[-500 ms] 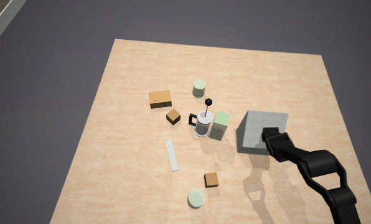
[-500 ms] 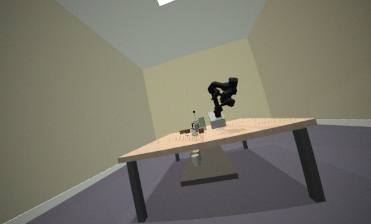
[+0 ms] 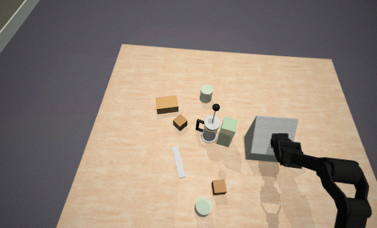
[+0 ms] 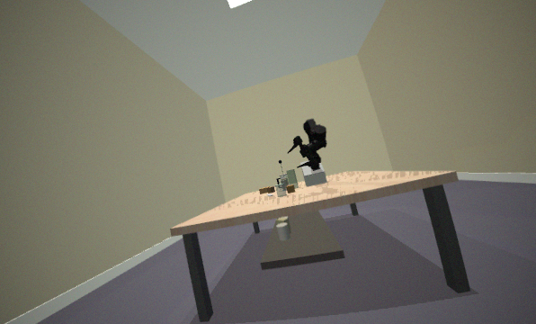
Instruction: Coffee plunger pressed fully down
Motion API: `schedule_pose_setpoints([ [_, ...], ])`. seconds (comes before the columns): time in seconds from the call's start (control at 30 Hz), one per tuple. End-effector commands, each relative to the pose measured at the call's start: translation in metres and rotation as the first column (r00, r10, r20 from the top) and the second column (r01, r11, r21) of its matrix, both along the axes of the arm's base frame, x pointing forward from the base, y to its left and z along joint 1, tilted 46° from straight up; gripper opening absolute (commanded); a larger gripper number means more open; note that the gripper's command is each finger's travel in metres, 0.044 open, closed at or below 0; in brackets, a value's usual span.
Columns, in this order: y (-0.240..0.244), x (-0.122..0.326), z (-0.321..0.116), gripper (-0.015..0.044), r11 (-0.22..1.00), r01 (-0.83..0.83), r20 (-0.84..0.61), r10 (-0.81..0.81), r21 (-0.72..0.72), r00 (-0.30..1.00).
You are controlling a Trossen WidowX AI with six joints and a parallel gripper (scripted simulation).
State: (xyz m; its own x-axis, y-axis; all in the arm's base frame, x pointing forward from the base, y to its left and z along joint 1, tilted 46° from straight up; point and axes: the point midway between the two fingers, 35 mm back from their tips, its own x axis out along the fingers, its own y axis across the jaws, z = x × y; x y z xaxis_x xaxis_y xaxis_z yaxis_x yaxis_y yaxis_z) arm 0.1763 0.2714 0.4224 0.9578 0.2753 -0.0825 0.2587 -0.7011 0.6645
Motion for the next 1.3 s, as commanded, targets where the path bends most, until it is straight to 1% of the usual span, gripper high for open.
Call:
schedule_pose_setpoints([
  [0.0,-0.011,0.047,-0.03,0.044,0.962,0.022,0.002,-0.023,-0.272,1.0],
  [0.1,-0.026,0.082,-0.052,0.044,0.899,0.018,-0.018,-0.029,-0.437,0.999],
  [0.23,-0.057,0.124,-0.083,0.044,0.771,-0.014,-0.066,-0.036,-0.636,0.997],
  [0.37,-0.096,0.159,-0.116,0.044,0.622,-0.09,-0.142,-0.035,-0.777,0.989],
  [0.47,-0.13,0.177,-0.139,0.044,0.514,-0.149,-0.201,-0.047,-0.845,0.978],
  [0.67,-0.2,0.198,-0.184,0.044,0.334,-0.309,-0.338,-0.029,-0.89,0.941],
  [0.83,-0.263,0.198,-0.222,0.044,0.222,-0.443,-0.452,0.011,-0.869,0.892],
  [1.07,-0.345,0.174,-0.264,0.044,0.136,-0.553,-0.545,0.094,-0.822,0.833],
  [1.27,-0.396,0.14,-0.288,0.044,0.099,-0.556,-0.533,0.192,-0.825,0.824],
])
